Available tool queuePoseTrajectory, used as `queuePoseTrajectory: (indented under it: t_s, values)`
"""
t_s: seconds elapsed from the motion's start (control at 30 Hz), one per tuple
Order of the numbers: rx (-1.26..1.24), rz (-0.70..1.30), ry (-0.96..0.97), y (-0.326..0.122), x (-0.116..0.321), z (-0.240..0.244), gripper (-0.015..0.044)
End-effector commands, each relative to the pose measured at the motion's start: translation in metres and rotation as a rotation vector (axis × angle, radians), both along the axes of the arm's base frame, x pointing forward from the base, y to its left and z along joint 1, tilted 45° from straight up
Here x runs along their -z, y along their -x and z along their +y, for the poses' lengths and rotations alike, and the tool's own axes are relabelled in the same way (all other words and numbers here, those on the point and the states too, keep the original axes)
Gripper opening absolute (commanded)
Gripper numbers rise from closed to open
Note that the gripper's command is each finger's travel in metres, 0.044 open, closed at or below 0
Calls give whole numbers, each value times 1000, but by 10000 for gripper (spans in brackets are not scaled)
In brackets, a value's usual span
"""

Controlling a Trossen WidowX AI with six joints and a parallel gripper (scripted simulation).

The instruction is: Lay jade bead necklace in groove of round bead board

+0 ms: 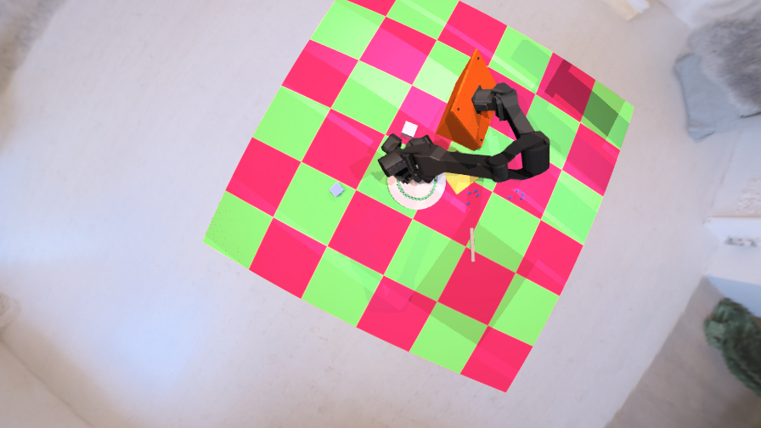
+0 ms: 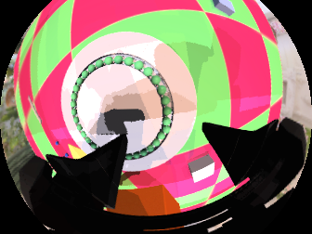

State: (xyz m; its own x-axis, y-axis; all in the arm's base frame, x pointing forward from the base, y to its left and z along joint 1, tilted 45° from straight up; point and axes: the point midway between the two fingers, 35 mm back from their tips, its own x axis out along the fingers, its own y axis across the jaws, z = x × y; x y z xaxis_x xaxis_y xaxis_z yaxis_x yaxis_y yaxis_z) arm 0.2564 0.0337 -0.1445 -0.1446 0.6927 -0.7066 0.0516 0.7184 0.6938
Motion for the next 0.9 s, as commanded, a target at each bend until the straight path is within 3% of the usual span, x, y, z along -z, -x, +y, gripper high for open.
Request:
queuePoseTrajectory:
  t_s: [0.0, 0.6, 0.87]
  values:
    - [-5, -2, 3, 0, 0, -1, 440]
    - [-5, -2, 4, -1, -2, -2, 440]
    - [-1, 0, 2, -10, -58, -57, 440]
